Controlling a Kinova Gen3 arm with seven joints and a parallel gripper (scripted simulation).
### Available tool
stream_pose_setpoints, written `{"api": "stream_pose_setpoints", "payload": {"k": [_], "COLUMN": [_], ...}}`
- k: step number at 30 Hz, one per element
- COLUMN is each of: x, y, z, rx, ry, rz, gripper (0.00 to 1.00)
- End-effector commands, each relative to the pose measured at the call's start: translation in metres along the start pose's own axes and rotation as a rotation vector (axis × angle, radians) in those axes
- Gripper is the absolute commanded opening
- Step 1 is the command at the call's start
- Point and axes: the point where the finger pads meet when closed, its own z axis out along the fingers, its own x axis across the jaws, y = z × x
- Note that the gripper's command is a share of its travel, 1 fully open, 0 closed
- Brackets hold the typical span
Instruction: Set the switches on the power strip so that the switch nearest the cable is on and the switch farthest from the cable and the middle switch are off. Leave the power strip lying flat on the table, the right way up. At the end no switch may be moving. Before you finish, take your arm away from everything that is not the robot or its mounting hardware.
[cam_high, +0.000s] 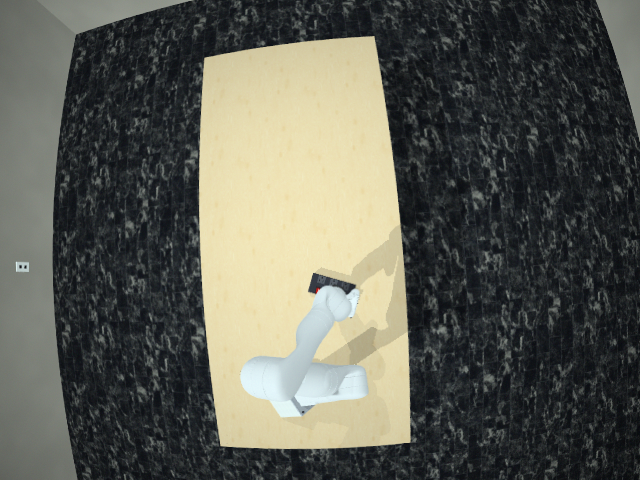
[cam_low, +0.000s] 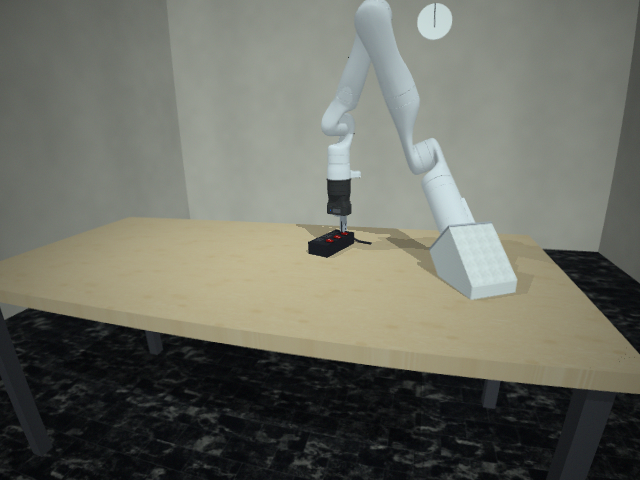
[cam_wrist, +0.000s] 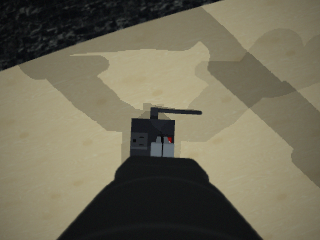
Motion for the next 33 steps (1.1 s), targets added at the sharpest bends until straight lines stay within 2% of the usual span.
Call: {"api": "stream_pose_setpoints", "payload": {"k": [1,33], "x": [0.0001,0.0003], "y": [-0.0029,-0.0031], "z": [0.0003,0.0039], "rx": [0.004,0.005], "ry": [0.0,0.0], "rz": [-0.005,-0.005], "gripper": [0.0,0.0]}}
